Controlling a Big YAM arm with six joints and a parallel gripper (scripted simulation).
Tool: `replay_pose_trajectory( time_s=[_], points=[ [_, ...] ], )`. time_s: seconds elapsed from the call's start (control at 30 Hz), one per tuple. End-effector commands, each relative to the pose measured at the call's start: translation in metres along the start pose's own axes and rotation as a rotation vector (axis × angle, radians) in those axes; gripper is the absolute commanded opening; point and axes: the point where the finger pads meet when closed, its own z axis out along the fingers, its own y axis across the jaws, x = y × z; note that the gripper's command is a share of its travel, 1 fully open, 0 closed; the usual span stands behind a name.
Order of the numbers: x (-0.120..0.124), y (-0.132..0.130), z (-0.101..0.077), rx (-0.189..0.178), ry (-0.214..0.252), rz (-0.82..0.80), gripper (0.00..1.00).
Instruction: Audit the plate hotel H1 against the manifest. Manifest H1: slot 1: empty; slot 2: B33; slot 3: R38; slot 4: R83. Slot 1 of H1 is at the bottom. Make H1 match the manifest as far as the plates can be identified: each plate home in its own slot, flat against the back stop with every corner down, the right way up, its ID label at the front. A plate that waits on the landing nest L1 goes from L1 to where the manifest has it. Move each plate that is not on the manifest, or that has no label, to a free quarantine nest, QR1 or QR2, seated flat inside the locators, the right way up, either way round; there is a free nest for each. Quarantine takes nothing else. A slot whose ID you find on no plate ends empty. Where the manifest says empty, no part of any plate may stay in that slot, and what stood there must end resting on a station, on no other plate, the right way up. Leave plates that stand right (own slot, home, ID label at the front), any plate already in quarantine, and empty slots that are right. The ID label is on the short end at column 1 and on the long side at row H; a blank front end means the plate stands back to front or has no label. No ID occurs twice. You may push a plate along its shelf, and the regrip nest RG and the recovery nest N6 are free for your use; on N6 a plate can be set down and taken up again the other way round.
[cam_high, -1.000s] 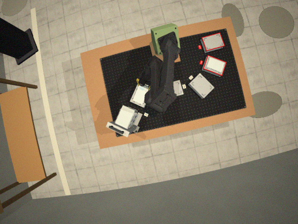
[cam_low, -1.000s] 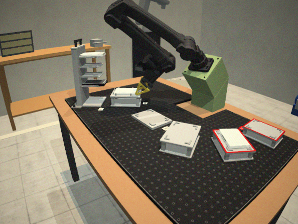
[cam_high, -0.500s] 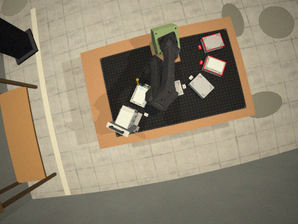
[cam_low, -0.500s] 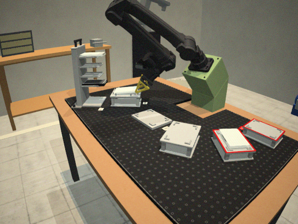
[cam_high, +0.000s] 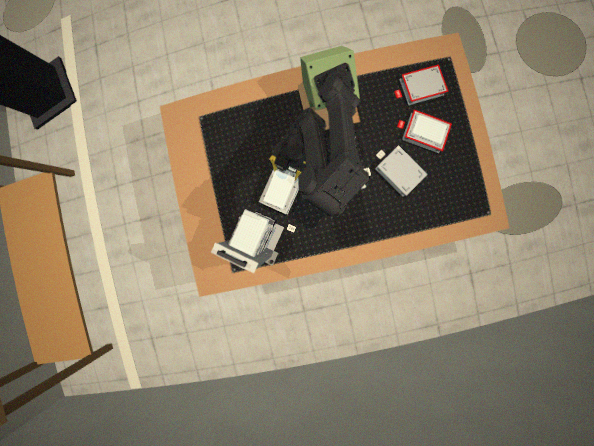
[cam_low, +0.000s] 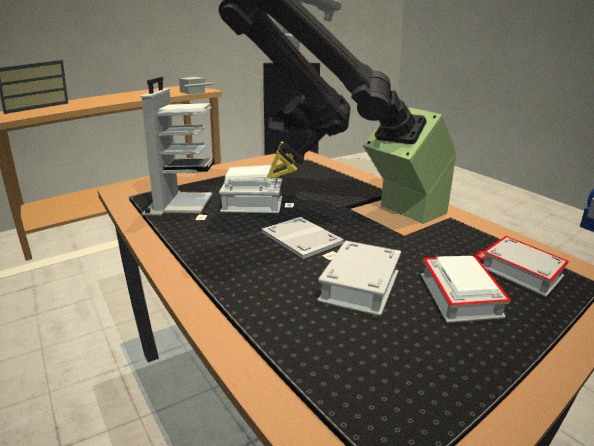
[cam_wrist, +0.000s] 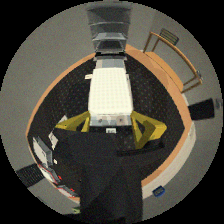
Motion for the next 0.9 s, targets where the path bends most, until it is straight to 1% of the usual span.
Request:
replay_pose_trajectory(
  time_s=[0.0, 0.87],
  points=[
    [-0.007, -0.002, -0.011, 0.018, -0.015, -0.017, 0.86],
    [-0.021, -0.002, -0.023, 0.016, -0.019, -0.020, 0.86]
  ],
)
